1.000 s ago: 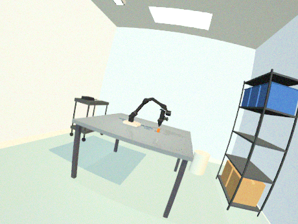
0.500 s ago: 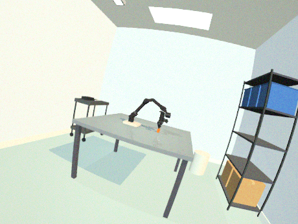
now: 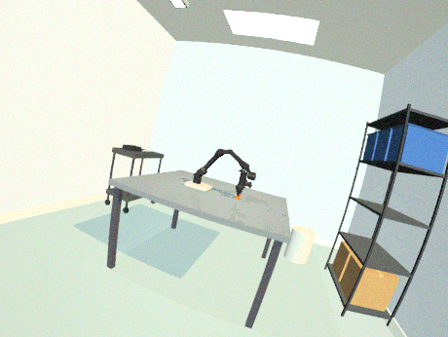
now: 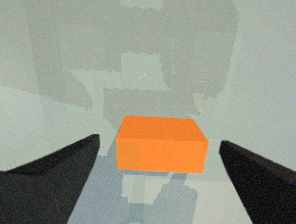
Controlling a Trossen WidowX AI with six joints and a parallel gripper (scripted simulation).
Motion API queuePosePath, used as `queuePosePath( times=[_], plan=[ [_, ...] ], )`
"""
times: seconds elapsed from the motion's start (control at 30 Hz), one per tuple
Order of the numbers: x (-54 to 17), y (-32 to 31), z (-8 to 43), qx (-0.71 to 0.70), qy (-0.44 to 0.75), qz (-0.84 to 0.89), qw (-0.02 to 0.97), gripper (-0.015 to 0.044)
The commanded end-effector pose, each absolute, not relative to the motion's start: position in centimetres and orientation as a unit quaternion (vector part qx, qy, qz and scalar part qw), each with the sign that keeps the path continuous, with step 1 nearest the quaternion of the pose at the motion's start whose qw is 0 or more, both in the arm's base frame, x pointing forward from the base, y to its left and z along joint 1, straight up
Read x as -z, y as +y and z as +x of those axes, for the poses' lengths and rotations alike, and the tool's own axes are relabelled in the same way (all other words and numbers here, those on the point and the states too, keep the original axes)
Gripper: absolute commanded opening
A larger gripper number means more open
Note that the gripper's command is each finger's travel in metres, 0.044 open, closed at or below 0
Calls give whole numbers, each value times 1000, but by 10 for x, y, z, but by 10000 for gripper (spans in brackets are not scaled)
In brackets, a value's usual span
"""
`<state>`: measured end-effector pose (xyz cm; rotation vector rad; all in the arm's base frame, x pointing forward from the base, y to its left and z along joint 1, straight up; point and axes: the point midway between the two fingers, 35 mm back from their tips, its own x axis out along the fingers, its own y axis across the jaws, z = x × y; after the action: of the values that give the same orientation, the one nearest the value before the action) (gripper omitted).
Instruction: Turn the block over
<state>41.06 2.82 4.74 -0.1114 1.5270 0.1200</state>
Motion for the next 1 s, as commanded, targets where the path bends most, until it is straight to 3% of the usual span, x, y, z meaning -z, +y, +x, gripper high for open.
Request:
queuePosePath(
  times=[0.0, 0.17, 0.87, 0.97],
  plan=[
    [-41, 27, 408, -52, 694, -52, 716, 414],
    [-41, 27, 408, -52, 694, -52, 716, 282],
    [-41, 27, 408, -52, 694, -52, 716, 143],
    [-50, 27, 408, -52, 694, -52, 716, 64]
  ],
)
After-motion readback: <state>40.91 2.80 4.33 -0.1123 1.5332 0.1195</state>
